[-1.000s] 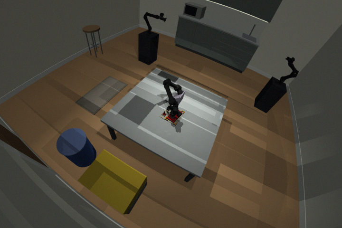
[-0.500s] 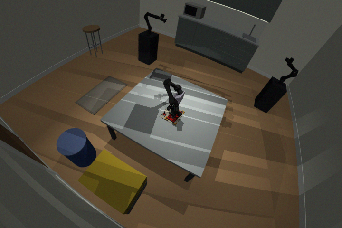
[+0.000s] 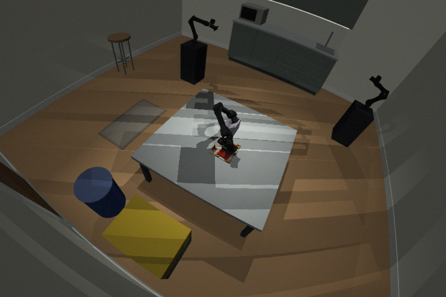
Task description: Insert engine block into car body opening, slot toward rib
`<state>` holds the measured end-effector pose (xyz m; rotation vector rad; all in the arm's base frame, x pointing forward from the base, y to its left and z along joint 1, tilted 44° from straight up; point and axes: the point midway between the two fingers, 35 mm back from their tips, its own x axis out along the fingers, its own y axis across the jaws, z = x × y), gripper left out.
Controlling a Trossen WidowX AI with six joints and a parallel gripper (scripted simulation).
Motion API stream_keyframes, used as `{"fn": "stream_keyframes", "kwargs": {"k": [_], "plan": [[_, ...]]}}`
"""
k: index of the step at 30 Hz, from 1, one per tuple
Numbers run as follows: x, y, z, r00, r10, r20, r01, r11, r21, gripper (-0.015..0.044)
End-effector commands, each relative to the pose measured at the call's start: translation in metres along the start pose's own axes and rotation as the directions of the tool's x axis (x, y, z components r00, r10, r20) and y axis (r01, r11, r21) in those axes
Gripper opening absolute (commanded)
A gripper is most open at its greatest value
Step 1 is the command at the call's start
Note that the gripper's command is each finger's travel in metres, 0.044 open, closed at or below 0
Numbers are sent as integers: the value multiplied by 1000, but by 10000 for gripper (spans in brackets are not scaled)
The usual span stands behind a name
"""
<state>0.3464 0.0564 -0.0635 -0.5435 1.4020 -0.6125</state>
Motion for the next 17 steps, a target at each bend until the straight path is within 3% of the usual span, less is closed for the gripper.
{"fn": "stream_keyframes", "kwargs": {"k": [1, 7, 13, 17], "plan": [[-3, 1, 0, 1000, 1, -2, -1, 1000, 2, 310], [-87, 1, 1, 1000, 4, -3, -4, 1000, 3, 310], [-91, 5, 1, 1000, 5, -3, -5, 1000, 3, 310], [-91, 5, 1, 1000, 5, -3, -5, 1000, 3, 415]]}}
